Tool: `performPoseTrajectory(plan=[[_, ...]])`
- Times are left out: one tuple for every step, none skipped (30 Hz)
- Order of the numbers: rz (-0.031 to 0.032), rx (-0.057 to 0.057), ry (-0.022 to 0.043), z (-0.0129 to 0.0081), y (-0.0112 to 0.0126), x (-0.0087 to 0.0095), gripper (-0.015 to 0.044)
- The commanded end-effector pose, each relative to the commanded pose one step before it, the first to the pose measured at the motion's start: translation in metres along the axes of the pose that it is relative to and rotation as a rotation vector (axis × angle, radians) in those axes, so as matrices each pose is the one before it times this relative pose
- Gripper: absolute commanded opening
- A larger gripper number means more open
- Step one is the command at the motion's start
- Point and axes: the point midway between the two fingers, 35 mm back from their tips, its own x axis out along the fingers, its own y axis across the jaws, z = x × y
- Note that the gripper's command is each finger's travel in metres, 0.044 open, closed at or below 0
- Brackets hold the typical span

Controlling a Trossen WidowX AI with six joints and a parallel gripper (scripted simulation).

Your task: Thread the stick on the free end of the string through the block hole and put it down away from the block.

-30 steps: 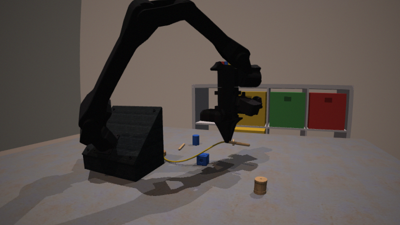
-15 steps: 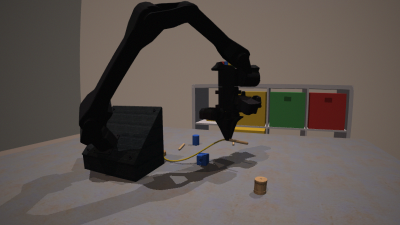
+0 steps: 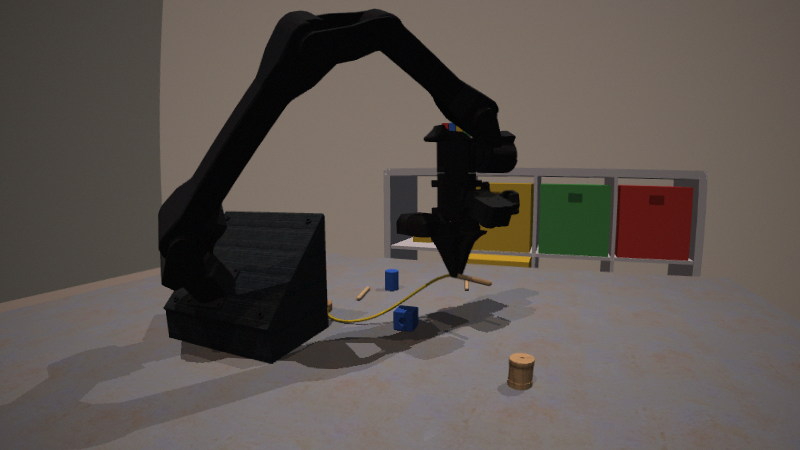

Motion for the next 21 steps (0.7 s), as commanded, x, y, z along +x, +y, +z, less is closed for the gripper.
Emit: performPoseTrajectory(plan=[[0.00509, 0.0412, 0.00373, -0.00451, 0.00554, -0.0017, 0.0], [0.00015, 0.0075, 0.00011, -0.00104, 0.00082, -0.00006, 0.0], [0.00015, 0.0075, 0.0001, -0.00105, 0.0008, -0.00005, 0.0], [0.00014, 0.0075, 0.0001, -0.00106, 0.00079, -0.00005, 0.0], [0.00014, 0.0075, 0.0001, -0.00107, 0.00078, -0.00005, 0.0], [0.00013, 0.0075, 0.0001, -0.00108, 0.00077, -0.00004, 0.0], [0.00013, 0.0075, 0.0001, -0.00109, 0.00076, -0.00004, 0.0], [0.00011, 0.0076, 0.0001, -0.00108, 0.00074, -0.00003, 0.0], [0.00008, 0.0077, 0.00011, -0.00106, 0.00072, -0.00002, 0.0], [0.00008, 0.0077, 0.00011, -0.00106, 0.00071, -0.00002, 0.0], [0.00004, 0.0083, 0.00012, -0.00109, 0.00074, 0.0, 0.0], [0.00003, 0.0084, 0.00012, -0.00111, 0.00073, 0.0, 0.0], [0.00003, 0.0084, 0.00012, -0.00112, 0.00072, 0.00001, 0.0], [0.00002, 0.0084, 0.00012, -0.00113, 0.0007, 0.00001, 0.0], [0.00002, 0.0084, 0.00011, -0.00114, 0.00069, 0.00001, 0.0], [0.00002, 0.0084, 0.00011, -0.00115, 0.00068, 0.00001, 0.0], [0.00001, 0.0084, 0.00011, -0.00116, 0.00066, 0.00002, 0.0], [0.00001, 0.0084, 0.00011, -0.00117, 0.00065, 0.00002, 0.0], [0.0, 0.0084, 0.00011, -0.00117, 0.00063, 0.00002, 0.0], [0.0, 0.0084, 0.0001, -0.00118, 0.00062, 0.00003, 0.0], [0.00001, 0.0074, 0.0001, -0.0012, 0.00055, 0.00002, 0.0]])
